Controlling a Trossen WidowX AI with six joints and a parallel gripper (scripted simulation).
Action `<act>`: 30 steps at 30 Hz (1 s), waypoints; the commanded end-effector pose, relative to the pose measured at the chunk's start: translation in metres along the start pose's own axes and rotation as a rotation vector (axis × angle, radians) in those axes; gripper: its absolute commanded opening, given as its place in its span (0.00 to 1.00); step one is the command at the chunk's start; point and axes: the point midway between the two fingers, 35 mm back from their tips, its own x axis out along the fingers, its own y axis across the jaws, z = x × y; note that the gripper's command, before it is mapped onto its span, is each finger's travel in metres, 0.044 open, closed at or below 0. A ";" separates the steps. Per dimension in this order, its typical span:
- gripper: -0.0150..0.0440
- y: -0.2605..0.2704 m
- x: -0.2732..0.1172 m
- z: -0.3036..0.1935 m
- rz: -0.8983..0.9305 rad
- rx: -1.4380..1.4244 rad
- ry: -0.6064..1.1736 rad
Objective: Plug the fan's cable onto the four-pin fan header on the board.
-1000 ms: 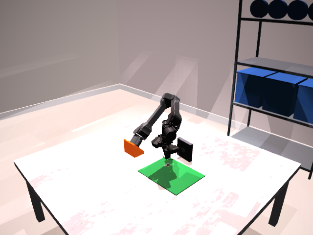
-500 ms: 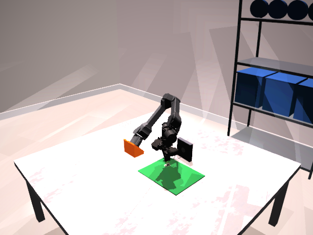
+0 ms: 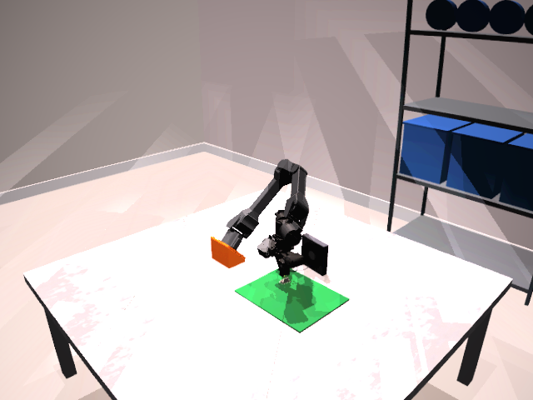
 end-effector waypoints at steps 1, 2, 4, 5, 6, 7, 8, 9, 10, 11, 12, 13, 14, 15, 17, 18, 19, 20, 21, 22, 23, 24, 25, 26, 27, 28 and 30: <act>0.25 0.001 0.000 -0.001 0.003 0.004 0.003; 0.25 0.001 0.000 -0.001 0.003 0.004 0.003; 0.25 0.001 0.000 -0.002 0.003 0.003 0.003; 0.25 0.001 0.000 -0.002 0.003 0.003 0.003; 0.25 0.002 0.000 -0.002 0.003 0.002 0.003; 0.25 0.002 0.000 -0.002 0.003 0.002 0.003; 0.25 0.002 0.000 -0.002 0.003 0.002 0.003; 0.25 0.003 0.000 -0.002 0.003 0.001 0.003; 0.25 0.003 0.000 -0.002 0.003 0.001 0.003; 0.25 0.003 0.000 -0.002 0.003 0.001 0.003; 0.25 0.003 0.000 -0.002 0.003 0.001 0.003; 0.25 0.003 0.000 -0.002 0.003 0.001 0.003; 0.25 0.003 0.000 -0.002 0.003 0.001 0.003; 0.25 0.003 0.000 -0.002 0.003 0.001 0.003; 0.25 0.003 0.000 -0.002 0.003 0.001 0.003; 0.25 0.003 0.000 -0.002 0.003 0.001 0.003; 0.25 0.003 0.000 -0.002 0.003 0.001 0.003; 0.25 0.003 0.001 -0.002 0.003 0.001 0.003; 0.25 0.003 0.001 -0.002 0.003 0.001 0.003; 0.25 0.003 0.001 -0.002 0.003 0.001 0.003; 0.25 0.003 0.001 -0.002 0.003 0.001 0.003; 0.25 0.003 0.002 -0.002 0.003 0.001 0.003; 0.25 0.003 0.002 -0.002 0.003 0.001 0.003; 0.25 0.002 0.002 -0.002 0.003 0.001 0.003; 0.25 0.002 0.002 -0.001 0.003 0.002 0.003; 0.25 0.002 0.002 -0.001 0.003 0.002 0.003; 0.25 0.002 0.003 -0.001 0.003 0.003 0.003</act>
